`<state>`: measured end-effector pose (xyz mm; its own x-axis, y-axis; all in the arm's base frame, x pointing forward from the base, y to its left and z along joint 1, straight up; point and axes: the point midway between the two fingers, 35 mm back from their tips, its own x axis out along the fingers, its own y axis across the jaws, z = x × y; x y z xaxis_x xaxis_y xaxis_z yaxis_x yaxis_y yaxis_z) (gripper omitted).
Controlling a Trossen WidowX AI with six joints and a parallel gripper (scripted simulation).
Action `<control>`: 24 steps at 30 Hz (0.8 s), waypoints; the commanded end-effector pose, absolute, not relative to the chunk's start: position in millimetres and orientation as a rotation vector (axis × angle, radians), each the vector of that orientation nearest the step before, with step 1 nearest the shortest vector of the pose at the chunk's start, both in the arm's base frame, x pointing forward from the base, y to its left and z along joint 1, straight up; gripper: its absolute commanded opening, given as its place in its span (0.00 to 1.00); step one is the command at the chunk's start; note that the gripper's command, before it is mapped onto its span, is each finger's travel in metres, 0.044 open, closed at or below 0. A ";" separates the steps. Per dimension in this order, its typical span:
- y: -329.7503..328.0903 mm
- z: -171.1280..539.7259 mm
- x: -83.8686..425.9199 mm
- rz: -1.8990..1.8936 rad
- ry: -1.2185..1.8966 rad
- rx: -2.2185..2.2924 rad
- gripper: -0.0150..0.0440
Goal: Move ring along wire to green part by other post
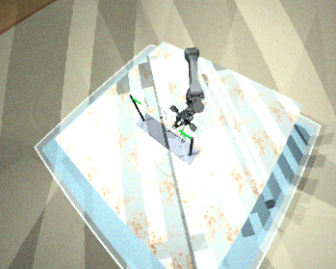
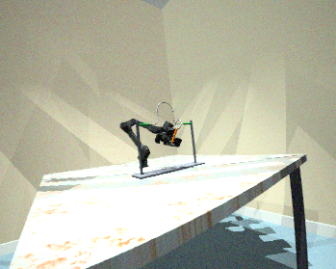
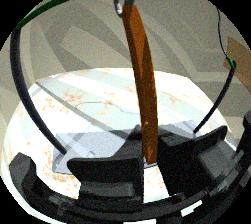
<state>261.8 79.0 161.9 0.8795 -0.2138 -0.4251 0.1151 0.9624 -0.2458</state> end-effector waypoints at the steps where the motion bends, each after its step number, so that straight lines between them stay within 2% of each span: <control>1: 94.6 162.8 262.7 -0.150 0.467 -0.130 0.00; 24: 133.2 162.2 262.7 -0.119 0.471 -0.008 0.00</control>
<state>261.5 128.1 158.2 0.8799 -0.1164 -0.4606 0.1052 0.9932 -0.0499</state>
